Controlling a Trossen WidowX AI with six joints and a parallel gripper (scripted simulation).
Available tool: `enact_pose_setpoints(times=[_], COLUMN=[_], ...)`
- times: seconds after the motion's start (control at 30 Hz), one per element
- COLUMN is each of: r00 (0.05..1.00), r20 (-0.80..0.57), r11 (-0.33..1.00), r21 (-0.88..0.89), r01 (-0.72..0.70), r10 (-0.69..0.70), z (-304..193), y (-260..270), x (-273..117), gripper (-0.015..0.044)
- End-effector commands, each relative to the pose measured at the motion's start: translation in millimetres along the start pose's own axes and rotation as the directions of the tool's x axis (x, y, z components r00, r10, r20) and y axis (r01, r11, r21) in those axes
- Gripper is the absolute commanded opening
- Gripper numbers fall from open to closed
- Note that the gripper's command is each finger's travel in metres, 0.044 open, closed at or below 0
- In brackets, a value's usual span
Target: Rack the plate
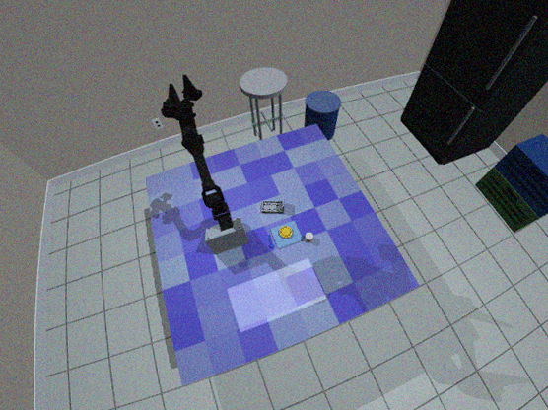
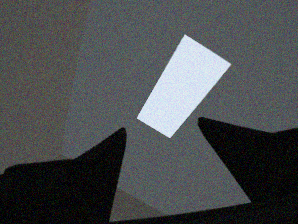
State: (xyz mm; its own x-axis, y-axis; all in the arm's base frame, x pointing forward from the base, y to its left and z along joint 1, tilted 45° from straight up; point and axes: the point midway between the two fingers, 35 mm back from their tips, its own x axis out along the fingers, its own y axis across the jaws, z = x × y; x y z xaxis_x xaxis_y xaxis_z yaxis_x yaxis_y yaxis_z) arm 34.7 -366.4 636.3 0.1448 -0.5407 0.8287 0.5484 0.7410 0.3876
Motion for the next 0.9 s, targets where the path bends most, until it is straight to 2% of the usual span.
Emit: enact_pose_setpoints(times=[0.0, 0.2, 0.37, 0.63, 0.87], r00=[1.000, 0.996, 0.979, 0.919, 0.860], r20=[0.001, 0.048, 0.142, 0.258, 0.313], r11=[1.000, 0.996, 0.988, 0.954, 0.912], r21=[0.002, 0.055, 0.020, -0.050, -0.060], r01=[-0.002, -0.076, -0.152, -0.297, -0.405], r10=[0.002, 0.074, 0.148, 0.299, 0.403], z=[0.6, 29.5, 74.0, 132.7, 162.6], y=[0.8, 27.7, 59.4, 122.9, 166.2], x=[-0.1, -5.0, -12.5, -35.3, -56.9], gripper=[0.0400, 0.0400, 0.0400, 0.0400, 0.0400])
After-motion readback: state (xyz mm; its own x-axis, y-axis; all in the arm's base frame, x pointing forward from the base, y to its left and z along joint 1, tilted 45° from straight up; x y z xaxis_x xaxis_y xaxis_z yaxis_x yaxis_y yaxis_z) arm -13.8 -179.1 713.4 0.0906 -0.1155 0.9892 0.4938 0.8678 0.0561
